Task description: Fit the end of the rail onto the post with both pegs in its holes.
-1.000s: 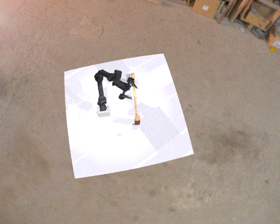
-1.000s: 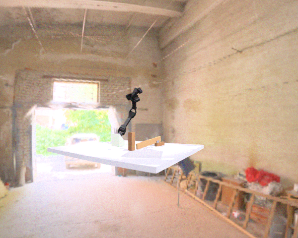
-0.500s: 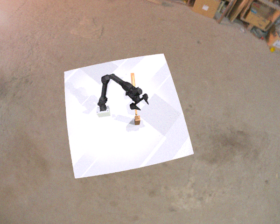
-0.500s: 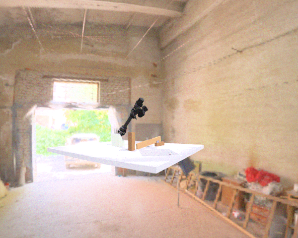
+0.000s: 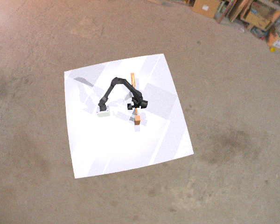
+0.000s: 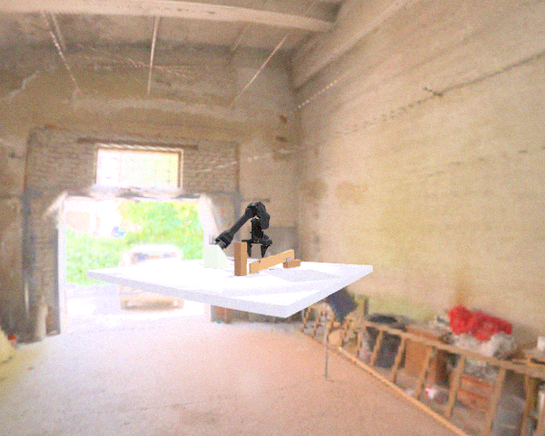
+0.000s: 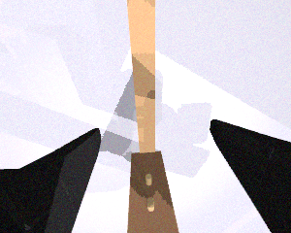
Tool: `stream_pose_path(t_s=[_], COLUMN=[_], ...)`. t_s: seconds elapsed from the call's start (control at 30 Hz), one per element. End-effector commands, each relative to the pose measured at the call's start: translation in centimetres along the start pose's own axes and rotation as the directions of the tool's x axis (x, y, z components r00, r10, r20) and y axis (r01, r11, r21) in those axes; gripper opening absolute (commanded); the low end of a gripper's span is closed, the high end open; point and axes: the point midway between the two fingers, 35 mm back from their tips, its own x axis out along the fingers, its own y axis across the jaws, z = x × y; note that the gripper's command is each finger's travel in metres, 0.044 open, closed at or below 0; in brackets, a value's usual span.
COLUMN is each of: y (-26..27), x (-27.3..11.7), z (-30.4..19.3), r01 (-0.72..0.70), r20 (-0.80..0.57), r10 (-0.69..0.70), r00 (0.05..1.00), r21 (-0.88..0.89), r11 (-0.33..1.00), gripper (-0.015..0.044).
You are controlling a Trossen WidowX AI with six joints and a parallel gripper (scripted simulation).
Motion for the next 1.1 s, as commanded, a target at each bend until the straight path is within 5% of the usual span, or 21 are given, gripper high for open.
stream_pose_path(t_s=[0.0,1.07], y=[0.8,0.6], x=[0.5,5.5], z=[0.8,1.1], r01=[-0.026,-0.025], r20=[0.03,0.03], r10=[0.025,0.024], r00=[0.999,0.999], r21=[0.028,0.028], r11=[0.999,0.999], gripper=[0.044,0.044])
